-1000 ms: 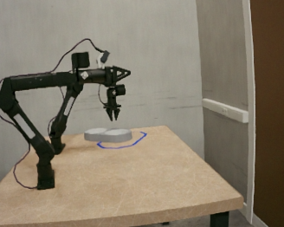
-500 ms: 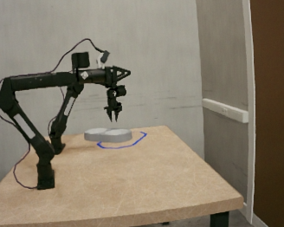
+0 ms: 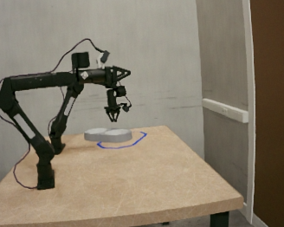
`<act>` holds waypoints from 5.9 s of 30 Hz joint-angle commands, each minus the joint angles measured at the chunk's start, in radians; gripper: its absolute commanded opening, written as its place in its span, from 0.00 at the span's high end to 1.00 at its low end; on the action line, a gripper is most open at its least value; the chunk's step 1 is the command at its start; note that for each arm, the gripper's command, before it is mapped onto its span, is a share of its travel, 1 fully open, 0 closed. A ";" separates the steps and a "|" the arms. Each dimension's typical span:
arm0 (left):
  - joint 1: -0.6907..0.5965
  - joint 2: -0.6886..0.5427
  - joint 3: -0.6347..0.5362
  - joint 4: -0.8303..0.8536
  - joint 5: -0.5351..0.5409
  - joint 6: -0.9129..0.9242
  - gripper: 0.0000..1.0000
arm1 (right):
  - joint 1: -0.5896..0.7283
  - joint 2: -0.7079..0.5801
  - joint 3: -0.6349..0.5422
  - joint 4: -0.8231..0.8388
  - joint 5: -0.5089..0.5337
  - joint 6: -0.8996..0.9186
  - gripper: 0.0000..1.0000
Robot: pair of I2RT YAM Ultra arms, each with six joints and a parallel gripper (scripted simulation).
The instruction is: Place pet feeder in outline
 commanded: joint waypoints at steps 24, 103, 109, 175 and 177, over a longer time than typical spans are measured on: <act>0.011 0.000 -0.032 0.055 -0.004 1.299 0.70 | -0.002 0.001 0.003 0.003 0.006 0.011 0.00; -0.006 0.022 -0.135 0.196 0.008 1.215 0.84 | -0.002 0.001 0.003 0.003 0.006 0.011 0.00; -0.006 0.022 -0.135 0.196 0.008 1.216 0.84 | -0.002 0.001 0.003 0.003 0.006 0.011 0.00; 0.003 -0.097 -0.326 0.251 0.018 0.349 0.84 | -0.002 0.001 0.003 0.003 0.006 0.011 0.00; 0.001 -0.104 -0.337 0.254 0.018 0.315 0.84 | -0.002 0.001 0.003 0.003 0.006 0.011 0.00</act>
